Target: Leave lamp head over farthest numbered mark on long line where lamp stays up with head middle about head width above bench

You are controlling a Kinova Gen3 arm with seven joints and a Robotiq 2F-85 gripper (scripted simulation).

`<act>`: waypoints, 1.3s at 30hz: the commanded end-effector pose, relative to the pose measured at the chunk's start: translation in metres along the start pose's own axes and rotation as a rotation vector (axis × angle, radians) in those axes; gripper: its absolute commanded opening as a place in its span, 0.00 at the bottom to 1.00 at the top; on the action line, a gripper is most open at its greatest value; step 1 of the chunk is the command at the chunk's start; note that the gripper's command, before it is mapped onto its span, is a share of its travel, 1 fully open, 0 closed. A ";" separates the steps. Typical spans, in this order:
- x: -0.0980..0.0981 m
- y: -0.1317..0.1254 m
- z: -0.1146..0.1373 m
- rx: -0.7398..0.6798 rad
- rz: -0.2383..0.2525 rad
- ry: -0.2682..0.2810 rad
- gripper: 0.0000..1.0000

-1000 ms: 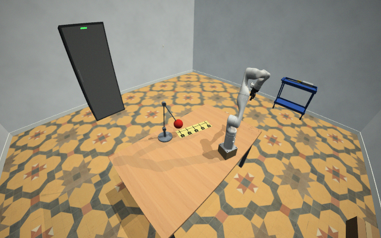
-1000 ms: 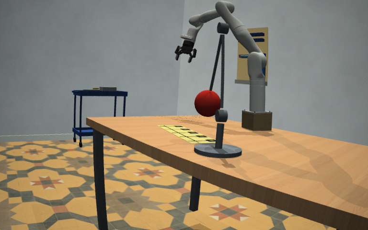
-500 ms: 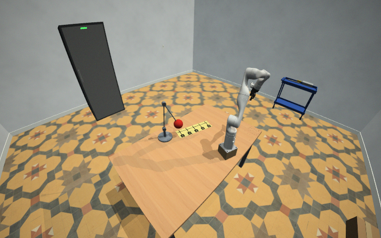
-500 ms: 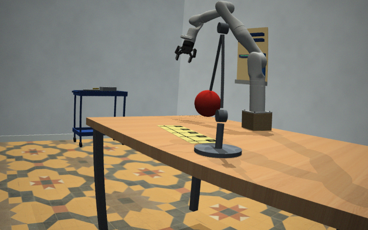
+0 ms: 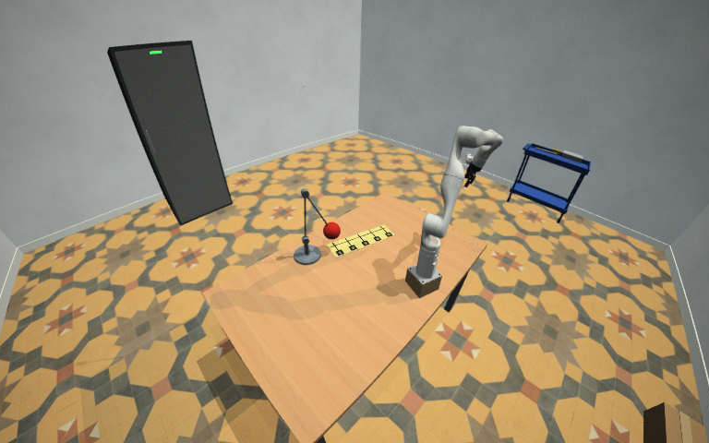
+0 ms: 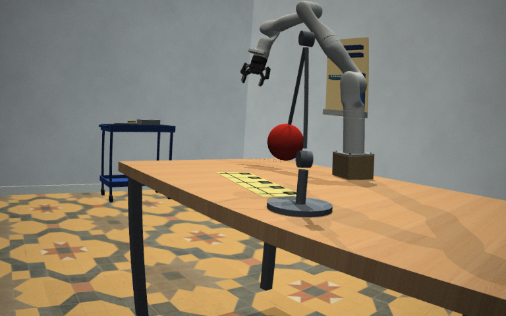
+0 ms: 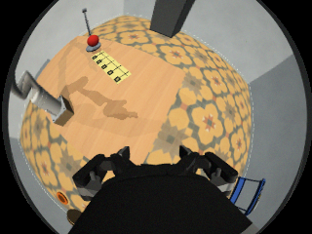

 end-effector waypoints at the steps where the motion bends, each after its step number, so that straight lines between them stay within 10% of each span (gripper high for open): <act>1: 0.001 0.000 0.000 0.001 -0.002 -0.001 1.00; 39: -0.038 -0.013 0.178 -0.608 0.247 -0.083 1.00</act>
Point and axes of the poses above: the point where the finger pads meet when closed, its own x axis back along the fingers, its own y axis across the jaws, z = x × y, the point moved 8 cm from there along x, back along the fingers, and after that the axes turned 15 degrees about x, right-handed, at the moved point
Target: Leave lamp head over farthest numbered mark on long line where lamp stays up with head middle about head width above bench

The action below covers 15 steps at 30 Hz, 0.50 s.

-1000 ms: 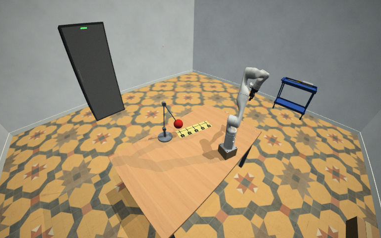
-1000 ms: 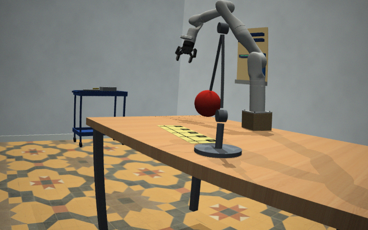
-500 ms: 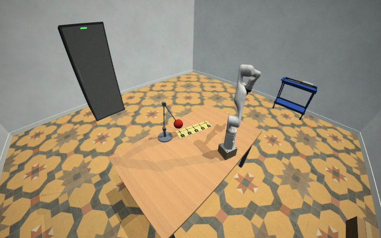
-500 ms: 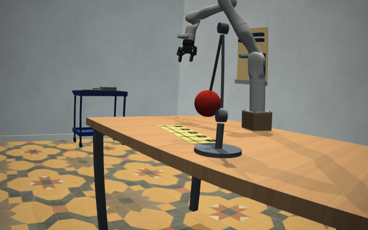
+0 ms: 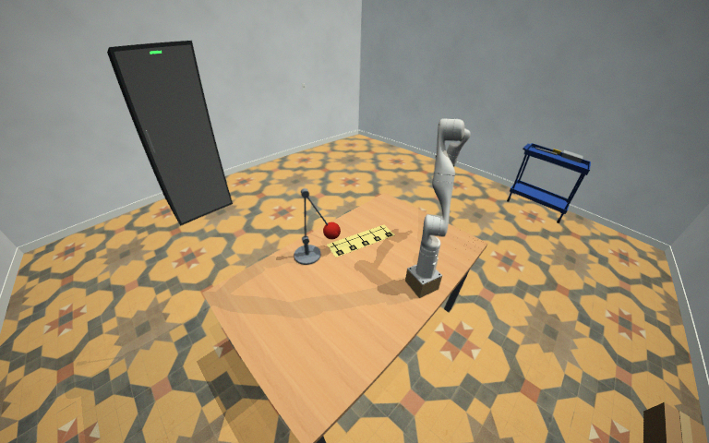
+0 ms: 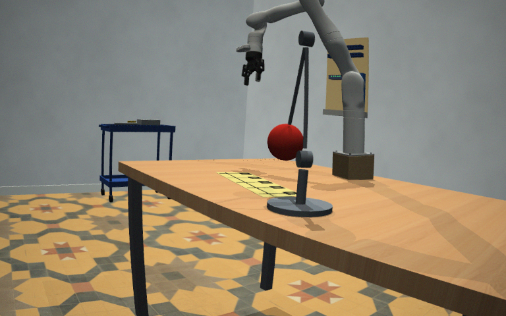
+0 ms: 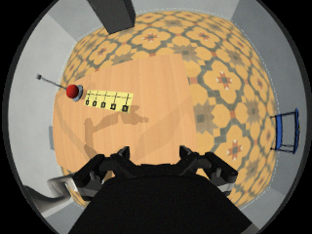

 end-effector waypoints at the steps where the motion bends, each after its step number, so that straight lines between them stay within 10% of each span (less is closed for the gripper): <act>1: -0.003 -0.006 0.016 -0.024 0.020 -0.014 1.00; 15: -0.017 -0.019 0.096 -0.307 0.123 -0.048 1.00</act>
Point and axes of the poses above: the point where the finger pads meet when closed, its own x axis back along the fingers, its own y axis across the jaws, z = x × y, the point moved 8 cm from there along x, back along the fingers, and after that the axes turned 15 degrees about x, right-handed, at the moved point
